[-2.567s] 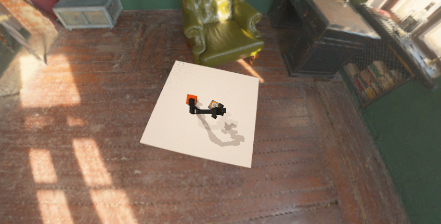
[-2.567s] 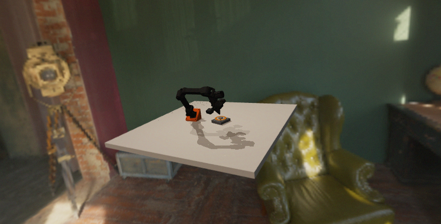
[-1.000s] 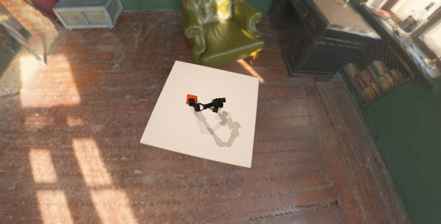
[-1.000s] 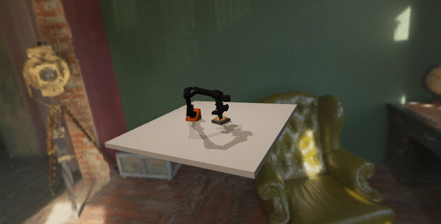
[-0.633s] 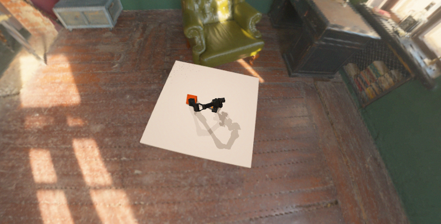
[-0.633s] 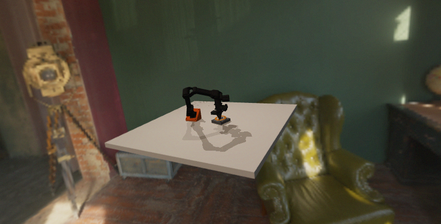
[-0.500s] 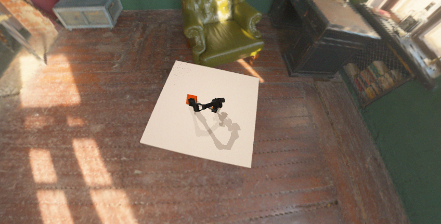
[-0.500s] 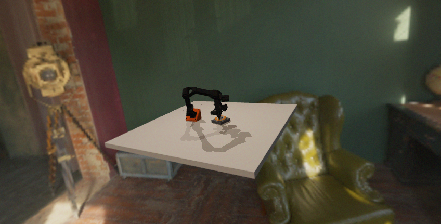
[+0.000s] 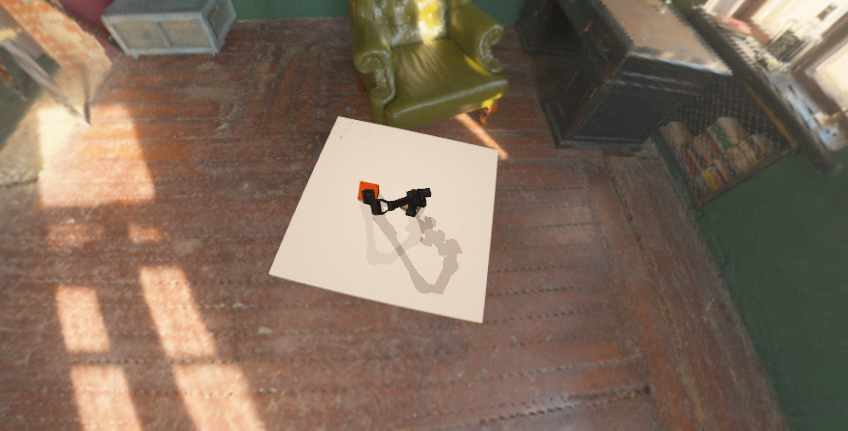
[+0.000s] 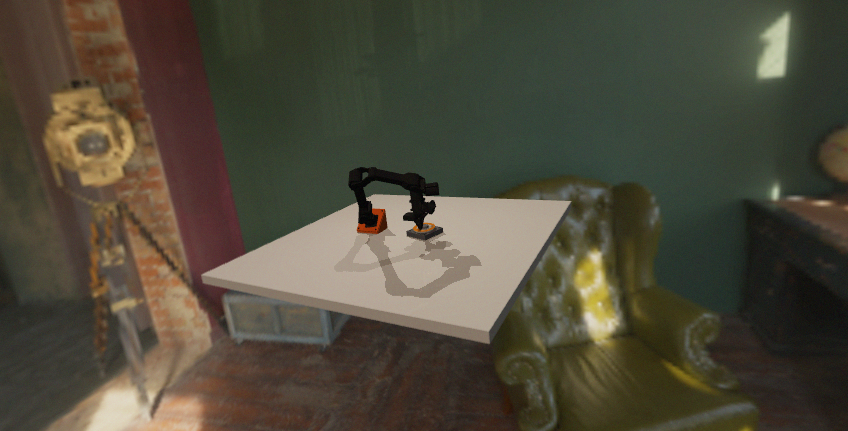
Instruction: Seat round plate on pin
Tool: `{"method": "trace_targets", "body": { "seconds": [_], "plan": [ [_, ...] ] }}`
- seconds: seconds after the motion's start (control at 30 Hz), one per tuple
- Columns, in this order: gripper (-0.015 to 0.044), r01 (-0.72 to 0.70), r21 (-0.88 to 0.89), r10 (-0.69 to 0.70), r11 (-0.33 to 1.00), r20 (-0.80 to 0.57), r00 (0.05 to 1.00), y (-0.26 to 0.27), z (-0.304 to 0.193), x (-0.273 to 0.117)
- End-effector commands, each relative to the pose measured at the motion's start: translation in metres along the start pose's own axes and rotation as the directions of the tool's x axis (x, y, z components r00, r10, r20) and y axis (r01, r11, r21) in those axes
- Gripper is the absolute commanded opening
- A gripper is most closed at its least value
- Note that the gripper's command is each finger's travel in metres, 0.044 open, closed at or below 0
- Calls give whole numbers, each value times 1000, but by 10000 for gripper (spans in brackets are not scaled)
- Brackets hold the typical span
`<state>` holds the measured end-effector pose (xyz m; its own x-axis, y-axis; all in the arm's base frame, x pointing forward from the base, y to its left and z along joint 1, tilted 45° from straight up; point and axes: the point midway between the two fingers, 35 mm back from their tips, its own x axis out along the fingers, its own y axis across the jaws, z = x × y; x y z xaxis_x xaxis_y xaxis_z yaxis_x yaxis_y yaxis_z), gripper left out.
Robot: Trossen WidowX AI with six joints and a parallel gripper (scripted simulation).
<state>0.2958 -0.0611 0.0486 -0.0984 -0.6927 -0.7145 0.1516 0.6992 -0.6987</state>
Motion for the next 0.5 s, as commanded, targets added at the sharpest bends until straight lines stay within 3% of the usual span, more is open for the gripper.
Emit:
{"method": "trace_targets", "body": {
  "seconds": [0.0,0.47],
  "plan": [
    [0,1,-4,-1,1000,-11,1000,0,-8,2],
    [0,1,-4,-1,1000,-12,1000,0,-18,2]
  ]
}}
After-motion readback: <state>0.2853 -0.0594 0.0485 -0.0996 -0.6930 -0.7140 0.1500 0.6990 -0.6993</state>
